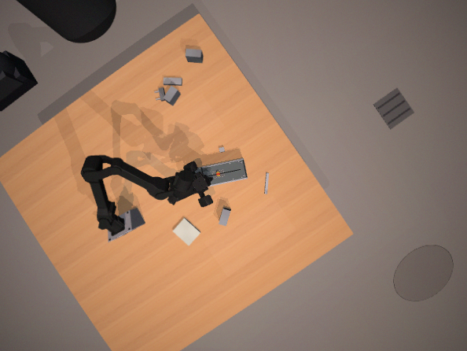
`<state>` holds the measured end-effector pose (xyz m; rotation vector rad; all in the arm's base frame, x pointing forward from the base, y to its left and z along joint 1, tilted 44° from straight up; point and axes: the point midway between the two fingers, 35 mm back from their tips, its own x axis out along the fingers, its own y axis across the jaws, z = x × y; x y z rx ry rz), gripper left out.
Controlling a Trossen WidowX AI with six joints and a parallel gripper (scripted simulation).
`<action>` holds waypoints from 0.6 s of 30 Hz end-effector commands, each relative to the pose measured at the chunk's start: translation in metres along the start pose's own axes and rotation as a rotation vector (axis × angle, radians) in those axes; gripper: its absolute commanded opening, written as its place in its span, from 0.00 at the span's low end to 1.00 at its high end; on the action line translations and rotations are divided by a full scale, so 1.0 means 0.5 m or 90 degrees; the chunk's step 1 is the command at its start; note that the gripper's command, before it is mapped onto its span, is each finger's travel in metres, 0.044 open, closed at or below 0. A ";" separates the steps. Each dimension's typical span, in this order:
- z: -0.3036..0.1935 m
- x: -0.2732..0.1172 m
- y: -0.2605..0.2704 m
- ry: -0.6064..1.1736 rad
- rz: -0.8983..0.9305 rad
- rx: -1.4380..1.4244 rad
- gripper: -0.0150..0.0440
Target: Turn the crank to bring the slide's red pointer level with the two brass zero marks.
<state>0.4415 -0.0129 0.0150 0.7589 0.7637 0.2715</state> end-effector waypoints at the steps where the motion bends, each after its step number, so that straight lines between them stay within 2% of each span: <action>1: 0.000 0.000 0.000 0.000 0.000 0.000 0.25; 4: 0.000 0.000 0.000 0.000 0.000 0.000 0.25; 18: 0.000 0.000 0.000 0.000 0.000 0.000 0.88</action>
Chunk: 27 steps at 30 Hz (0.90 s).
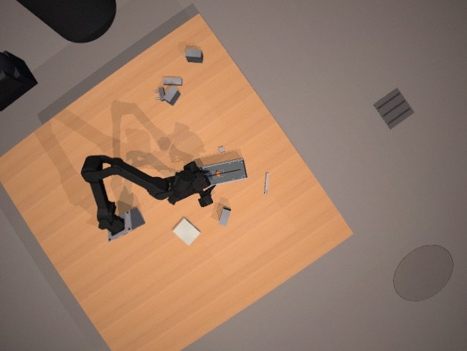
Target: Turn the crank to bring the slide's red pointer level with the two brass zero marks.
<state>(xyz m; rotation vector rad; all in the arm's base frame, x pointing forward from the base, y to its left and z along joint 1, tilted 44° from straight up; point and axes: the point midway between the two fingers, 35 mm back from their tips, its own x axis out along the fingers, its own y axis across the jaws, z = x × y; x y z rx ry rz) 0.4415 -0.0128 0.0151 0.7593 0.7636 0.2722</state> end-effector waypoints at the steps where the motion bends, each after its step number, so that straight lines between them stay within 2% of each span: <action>1: 0.000 0.000 0.000 0.000 -0.001 0.000 0.92; 3: 0.000 0.000 0.000 0.000 -0.001 0.000 1.00; 4: 0.000 0.000 0.000 0.000 -0.001 0.000 1.00; 21: 0.000 0.000 0.000 0.000 -0.001 0.000 0.25; 27: 0.000 0.000 0.000 0.000 -0.001 0.000 0.25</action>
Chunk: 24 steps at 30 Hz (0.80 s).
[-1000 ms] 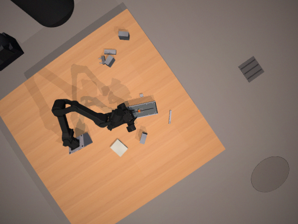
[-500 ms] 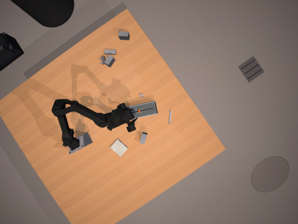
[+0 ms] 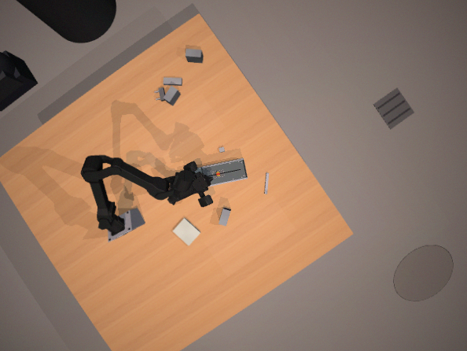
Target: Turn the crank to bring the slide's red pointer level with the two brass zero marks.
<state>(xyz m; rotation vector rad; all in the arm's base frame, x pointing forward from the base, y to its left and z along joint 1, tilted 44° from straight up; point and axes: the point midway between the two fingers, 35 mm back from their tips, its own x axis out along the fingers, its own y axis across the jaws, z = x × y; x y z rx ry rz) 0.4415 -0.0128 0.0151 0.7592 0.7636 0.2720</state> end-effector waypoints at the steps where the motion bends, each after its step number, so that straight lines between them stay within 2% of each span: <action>1: 0.000 0.000 0.000 0.000 0.000 0.000 0.25; 12: 0.000 0.000 0.000 0.000 0.000 0.000 0.25; 24: 0.000 0.000 0.000 0.000 0.000 0.000 0.79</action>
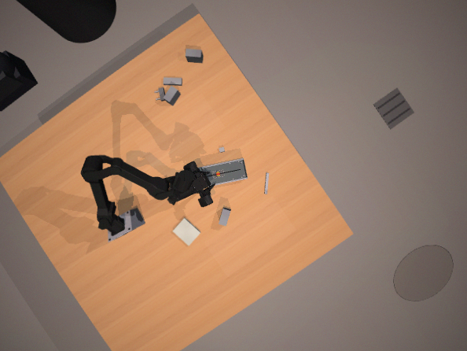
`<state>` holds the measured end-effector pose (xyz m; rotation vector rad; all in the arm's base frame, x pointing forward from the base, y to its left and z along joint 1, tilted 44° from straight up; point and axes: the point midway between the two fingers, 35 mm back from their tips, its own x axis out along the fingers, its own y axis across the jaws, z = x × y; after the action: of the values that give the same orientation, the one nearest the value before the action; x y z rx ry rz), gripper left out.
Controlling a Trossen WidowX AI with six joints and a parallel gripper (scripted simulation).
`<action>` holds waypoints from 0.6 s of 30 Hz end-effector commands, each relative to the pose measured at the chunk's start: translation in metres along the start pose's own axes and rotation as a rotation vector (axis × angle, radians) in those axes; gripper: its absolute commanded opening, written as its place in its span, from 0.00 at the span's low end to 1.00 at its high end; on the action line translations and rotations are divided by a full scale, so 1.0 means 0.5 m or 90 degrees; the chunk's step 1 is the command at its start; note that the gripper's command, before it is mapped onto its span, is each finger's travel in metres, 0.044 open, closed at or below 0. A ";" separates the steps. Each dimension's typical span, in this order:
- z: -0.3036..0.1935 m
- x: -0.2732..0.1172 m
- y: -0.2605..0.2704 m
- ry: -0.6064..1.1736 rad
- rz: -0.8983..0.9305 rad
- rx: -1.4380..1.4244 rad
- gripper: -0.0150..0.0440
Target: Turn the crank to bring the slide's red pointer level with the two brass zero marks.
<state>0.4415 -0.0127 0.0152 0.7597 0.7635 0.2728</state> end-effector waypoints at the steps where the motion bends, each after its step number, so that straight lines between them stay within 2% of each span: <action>1: 0.000 0.000 0.000 0.000 -0.001 0.000 0.83; 5: 0.000 0.000 0.000 0.000 -0.001 0.000 1.00; 6: 0.000 0.000 0.000 0.000 -0.001 0.000 1.00; 18: 0.000 0.000 0.000 0.000 -0.001 0.000 0.47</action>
<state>0.4415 -0.0128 0.0151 0.7592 0.7636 0.2720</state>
